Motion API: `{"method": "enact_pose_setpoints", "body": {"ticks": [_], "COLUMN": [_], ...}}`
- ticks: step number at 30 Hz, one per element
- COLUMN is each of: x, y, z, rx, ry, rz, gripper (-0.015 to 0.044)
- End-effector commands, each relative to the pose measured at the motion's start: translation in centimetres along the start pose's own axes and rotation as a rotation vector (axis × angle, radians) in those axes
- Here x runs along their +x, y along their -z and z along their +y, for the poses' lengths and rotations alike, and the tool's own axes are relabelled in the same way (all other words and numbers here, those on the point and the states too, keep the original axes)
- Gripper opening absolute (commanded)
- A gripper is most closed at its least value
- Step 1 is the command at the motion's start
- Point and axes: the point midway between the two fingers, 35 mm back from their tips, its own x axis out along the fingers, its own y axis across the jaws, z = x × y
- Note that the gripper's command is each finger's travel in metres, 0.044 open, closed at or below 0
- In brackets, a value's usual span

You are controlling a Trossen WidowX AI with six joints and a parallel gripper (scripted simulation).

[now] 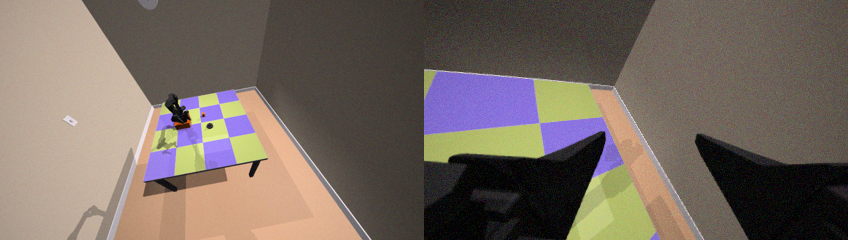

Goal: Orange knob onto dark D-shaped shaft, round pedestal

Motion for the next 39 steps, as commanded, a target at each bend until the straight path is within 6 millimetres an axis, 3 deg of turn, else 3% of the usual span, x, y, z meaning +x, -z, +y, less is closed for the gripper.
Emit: {"method": "enact_pose_setpoints", "body": {"ticks": [1,9,13,17,23,29,34,39], "x": [3.4,7.5,7.7,6.6,2.6,-3.5,-9.3,-14.1], "y": [-0.6,-1.8,-1.8,-1.4,0.2,3.5,7.5,11.6], "z": [5.4,18.8,26.0,33.2,43.4,51.6,56.4,58.6], "rx": [0.115,0.282,0.321,0.330,0.285,0.171,0.030,-0.106], "ry": [-0.153,-0.456,-0.585,-0.693,-0.811,-0.848,-0.812,-0.740], "rz": [0.026,0.163,0.268,0.389,0.590,0.784,0.910,0.971], "gripper": [0.0440,0.0440,0.0440,0.0440,0.0440,0.0440,0.0440,0.0440]}}
